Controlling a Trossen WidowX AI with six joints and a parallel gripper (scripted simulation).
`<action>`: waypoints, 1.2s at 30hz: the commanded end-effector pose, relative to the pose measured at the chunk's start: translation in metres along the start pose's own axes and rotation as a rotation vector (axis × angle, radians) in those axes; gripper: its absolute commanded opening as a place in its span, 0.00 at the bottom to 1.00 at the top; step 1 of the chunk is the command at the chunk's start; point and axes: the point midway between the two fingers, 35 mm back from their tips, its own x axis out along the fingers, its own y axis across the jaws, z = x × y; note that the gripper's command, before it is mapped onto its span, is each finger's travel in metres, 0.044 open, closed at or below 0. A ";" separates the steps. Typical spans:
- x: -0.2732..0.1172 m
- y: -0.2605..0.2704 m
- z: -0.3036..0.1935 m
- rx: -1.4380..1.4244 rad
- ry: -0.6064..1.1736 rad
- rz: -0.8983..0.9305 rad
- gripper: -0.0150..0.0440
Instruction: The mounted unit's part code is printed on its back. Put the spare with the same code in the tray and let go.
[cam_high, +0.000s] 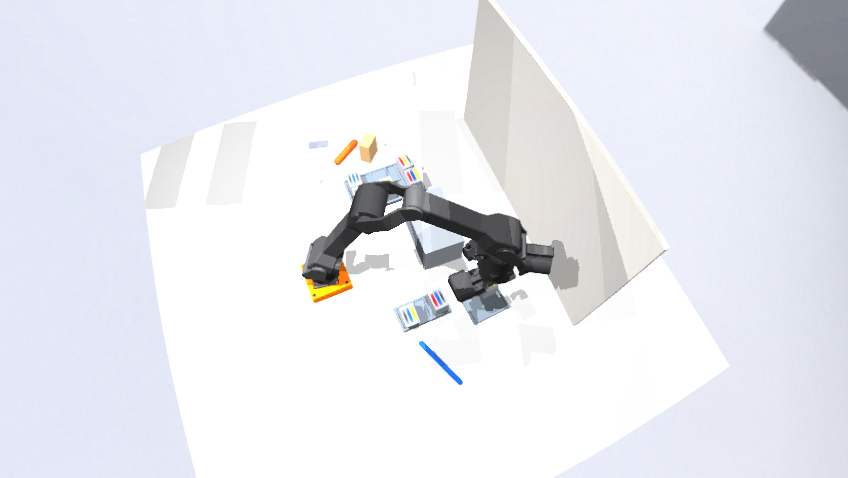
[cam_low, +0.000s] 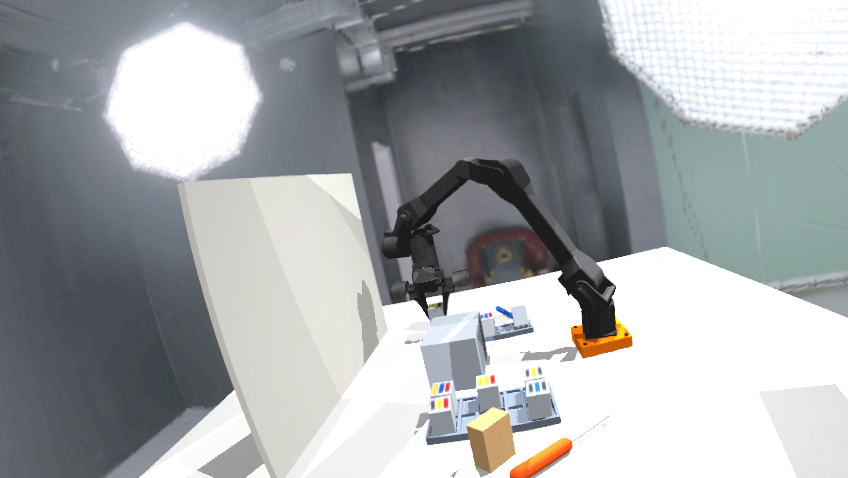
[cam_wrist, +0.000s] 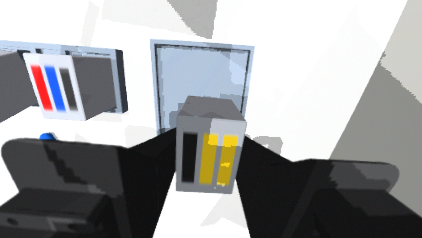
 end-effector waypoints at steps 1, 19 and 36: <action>0.003 0.000 0.000 0.005 0.004 0.000 0.25; 0.015 0.002 0.001 0.005 0.004 0.000 0.25; 0.026 0.004 0.002 0.005 0.003 0.000 0.25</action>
